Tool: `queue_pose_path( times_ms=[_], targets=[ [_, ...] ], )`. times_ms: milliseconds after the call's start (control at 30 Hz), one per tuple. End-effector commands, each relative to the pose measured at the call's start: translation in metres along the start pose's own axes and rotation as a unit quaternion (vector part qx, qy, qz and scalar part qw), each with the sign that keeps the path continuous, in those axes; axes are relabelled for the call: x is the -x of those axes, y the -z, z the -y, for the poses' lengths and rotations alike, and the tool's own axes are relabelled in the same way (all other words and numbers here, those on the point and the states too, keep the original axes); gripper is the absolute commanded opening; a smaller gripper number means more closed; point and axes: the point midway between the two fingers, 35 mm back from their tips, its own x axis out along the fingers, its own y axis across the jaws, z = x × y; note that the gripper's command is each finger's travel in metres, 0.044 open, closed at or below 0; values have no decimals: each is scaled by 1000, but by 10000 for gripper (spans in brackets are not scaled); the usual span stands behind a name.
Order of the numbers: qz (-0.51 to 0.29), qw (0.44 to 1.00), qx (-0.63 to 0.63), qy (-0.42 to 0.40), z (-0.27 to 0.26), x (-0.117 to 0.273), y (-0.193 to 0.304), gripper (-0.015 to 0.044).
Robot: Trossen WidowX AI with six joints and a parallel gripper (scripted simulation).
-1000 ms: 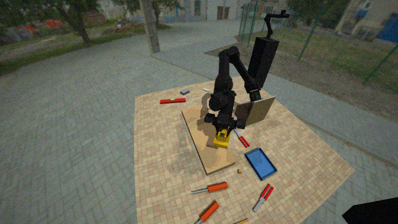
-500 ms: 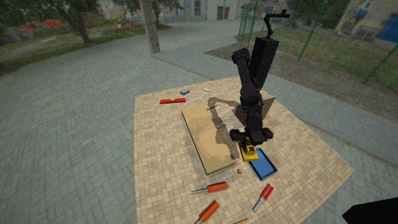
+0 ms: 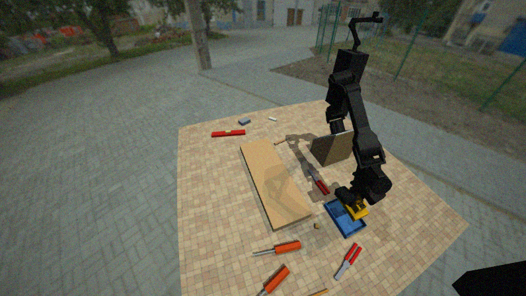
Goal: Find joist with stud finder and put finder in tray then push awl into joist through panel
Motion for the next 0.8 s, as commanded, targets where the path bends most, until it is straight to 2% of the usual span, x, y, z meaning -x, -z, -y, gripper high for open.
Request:
queue_pose_path(
  times_ms=[0, 767],
  targets=[
    [-2, 1000, 20, -3, -13, -7, -5, 0],
    [-3, 1000, 20, -2, -10, -51, 6, 0]
  ],
)
